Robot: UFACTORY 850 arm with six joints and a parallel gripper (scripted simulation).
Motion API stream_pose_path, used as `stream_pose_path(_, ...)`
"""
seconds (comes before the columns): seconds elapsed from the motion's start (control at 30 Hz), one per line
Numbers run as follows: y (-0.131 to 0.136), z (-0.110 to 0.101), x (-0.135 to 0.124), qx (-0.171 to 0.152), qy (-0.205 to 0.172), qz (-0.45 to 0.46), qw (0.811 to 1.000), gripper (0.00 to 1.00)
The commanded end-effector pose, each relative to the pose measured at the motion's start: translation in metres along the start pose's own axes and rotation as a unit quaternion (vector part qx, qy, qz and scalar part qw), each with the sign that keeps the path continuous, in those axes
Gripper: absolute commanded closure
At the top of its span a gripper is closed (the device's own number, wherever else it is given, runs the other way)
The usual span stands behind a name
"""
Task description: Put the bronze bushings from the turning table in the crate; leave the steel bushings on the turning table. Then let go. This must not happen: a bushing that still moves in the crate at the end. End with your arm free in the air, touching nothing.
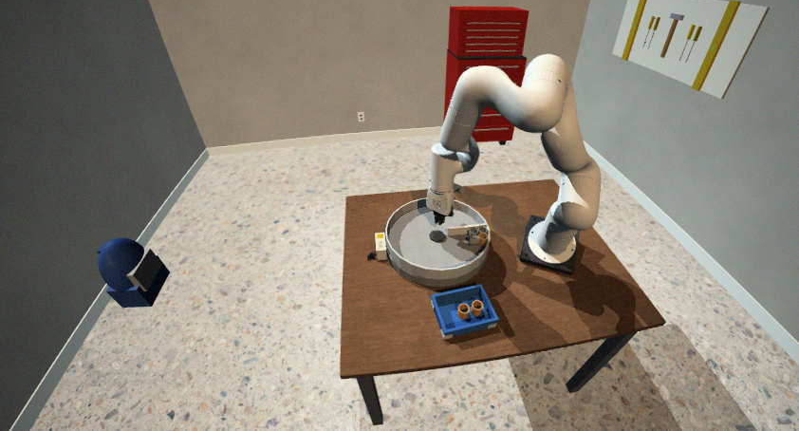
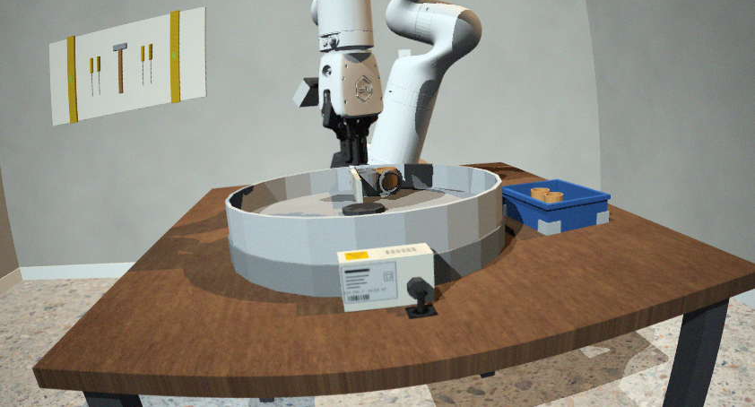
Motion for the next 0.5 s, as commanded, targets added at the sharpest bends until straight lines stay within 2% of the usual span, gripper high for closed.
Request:
stream_pose_path(0.0, 0.001, -0.001, 0.001, -0.003, -0.003, -0.010, 1.000, 0.90)
stream_pose_path(0.33, 0.008, -0.001, 0.008, -0.021, -0.023, -0.061, 0.998, 0.90)
stream_pose_path(0.47, 0.015, -0.002, 0.014, -0.037, -0.042, -0.109, 0.993, 0.90)
Point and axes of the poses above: the point where the finger pads meet when closed, its own z axis out along the fingers, its own y axis across the jaws, x = y × z, the point moved 10 cm from there along -z, back along the fingers, and after that the axes turned 1 degree about -z, right-handed, at the moved point
